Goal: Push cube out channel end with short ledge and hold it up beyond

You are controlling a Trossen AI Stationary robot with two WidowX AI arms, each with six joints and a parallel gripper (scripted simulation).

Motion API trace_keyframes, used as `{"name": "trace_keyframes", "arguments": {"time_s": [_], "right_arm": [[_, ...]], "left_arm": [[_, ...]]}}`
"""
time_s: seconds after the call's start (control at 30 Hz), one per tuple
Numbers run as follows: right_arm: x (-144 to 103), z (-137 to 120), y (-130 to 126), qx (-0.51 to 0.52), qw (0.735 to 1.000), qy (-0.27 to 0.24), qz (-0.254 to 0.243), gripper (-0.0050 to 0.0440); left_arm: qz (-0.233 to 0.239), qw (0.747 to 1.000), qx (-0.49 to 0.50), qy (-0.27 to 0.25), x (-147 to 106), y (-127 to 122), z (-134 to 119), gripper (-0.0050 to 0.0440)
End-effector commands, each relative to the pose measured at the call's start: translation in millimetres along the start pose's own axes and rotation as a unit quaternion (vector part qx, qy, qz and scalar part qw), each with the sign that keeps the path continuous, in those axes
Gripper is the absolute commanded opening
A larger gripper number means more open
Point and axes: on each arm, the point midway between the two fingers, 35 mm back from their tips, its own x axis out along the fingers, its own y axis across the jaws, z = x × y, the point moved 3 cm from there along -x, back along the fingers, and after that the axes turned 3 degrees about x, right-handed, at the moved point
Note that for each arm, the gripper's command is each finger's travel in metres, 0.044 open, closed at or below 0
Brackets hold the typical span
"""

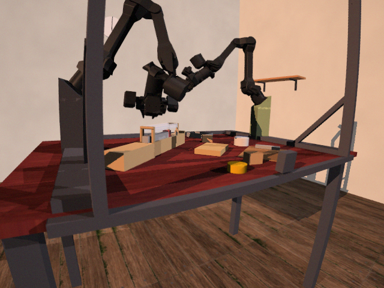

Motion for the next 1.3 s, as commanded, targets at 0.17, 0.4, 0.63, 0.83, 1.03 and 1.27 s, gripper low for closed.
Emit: {"name": "trace_keyframes", "arguments": {"time_s": [0.17, 0.4, 0.63, 0.83, 1.03, 1.27], "right_arm": [[-3.5, 10.1, 0.3, 0.001, 1.000, -0.015, 0.000, 0.0400], [-3.5, 10.1, 0.3, 0.001, 1.000, -0.015, 0.000, 0.0400], [-3.5, 10.1, 0.3, 0.001, 1.000, -0.015, 0.000, 0.0400], [-3.5, 10.1, 0.3, 0.001, 1.000, -0.015, 0.000, 0.0400], [-3.5, 10.1, 0.3, 0.001, 1.000, -0.015, 0.000, 0.0400], [-3.5, 10.1, 0.3, 0.001, 1.000, -0.015, 0.000, 0.0400]], "left_arm": [[-0.023, 0.999, -0.041, 0.025, 13.4, 1.8, -19.3, 0.0150], [-0.044, 0.996, -0.067, 0.047, 24.1, 0.1, -33.8, 0.0150], [-0.059, 0.993, -0.084, 0.063, 31.2, -1.8, -44.4, 0.0150], [-0.080, 0.987, -0.111, 0.086, 41.2, -5.7, -60.3, 0.0150], [-0.099, 0.980, -0.133, 0.107, 49.1, -10.1, -74.5, 0.0150], [-0.150, 0.956, -0.193, 0.160, 67.6, -26.7, -113.3, 0.0150]]}}
